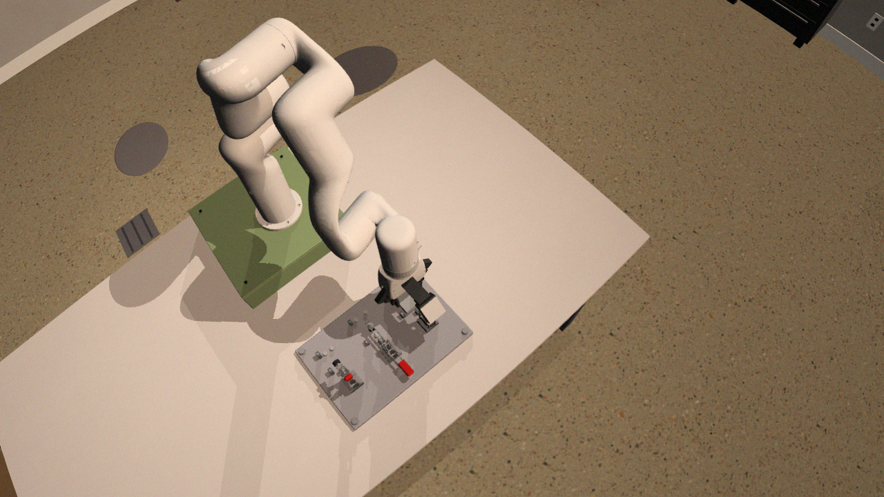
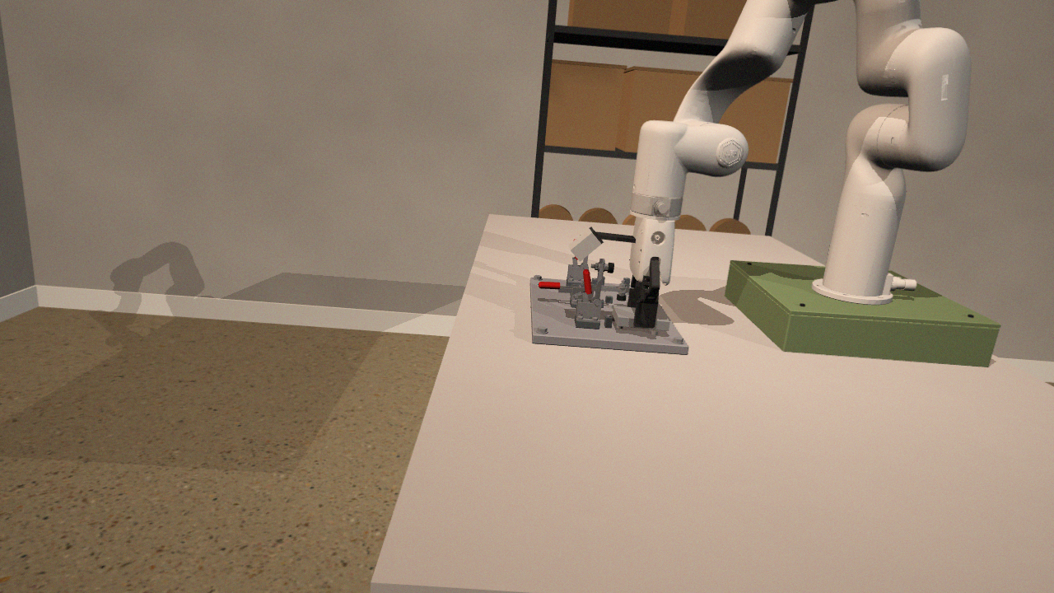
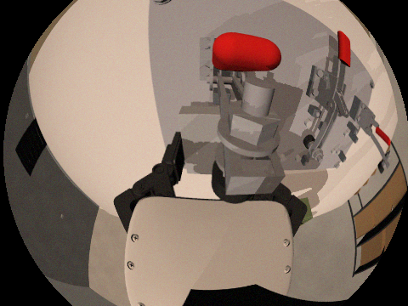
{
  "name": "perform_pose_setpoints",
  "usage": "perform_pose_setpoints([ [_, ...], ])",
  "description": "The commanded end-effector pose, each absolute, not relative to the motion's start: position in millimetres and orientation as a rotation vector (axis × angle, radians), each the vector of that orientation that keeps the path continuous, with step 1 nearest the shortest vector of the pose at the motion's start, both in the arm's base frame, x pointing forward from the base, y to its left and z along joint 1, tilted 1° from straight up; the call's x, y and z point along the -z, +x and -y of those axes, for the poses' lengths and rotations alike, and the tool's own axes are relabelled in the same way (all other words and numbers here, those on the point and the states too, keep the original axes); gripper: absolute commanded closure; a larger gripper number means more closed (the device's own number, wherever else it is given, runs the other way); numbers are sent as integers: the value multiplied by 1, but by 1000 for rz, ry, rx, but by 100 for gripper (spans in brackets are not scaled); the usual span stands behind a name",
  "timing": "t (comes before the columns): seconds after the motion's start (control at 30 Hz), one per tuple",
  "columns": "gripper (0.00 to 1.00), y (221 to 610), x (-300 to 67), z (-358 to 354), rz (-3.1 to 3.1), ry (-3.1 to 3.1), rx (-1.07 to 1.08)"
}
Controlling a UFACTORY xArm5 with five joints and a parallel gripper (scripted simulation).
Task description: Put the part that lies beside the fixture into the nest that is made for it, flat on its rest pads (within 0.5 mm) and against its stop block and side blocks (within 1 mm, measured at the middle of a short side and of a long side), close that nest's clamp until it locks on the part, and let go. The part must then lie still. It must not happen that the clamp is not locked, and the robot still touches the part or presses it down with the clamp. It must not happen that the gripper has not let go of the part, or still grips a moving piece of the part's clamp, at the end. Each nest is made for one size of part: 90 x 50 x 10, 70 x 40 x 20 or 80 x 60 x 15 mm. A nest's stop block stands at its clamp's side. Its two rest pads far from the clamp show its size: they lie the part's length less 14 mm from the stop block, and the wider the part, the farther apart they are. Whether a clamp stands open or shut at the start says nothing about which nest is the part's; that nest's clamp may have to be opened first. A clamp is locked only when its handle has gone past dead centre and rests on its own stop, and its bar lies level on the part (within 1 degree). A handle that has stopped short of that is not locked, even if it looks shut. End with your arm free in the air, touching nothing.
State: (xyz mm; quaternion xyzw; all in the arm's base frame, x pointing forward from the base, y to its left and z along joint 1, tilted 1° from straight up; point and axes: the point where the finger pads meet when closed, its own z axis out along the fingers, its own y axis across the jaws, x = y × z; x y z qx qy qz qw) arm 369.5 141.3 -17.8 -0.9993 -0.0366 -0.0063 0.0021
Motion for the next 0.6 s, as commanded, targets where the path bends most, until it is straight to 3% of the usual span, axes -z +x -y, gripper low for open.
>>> perform_pose_setpoints([
  [0.0, 100, 371, 17, -142, 115, -3134, 25],
  [0.57, 100, 372, 20, -141, 115, -3134, 25],
])
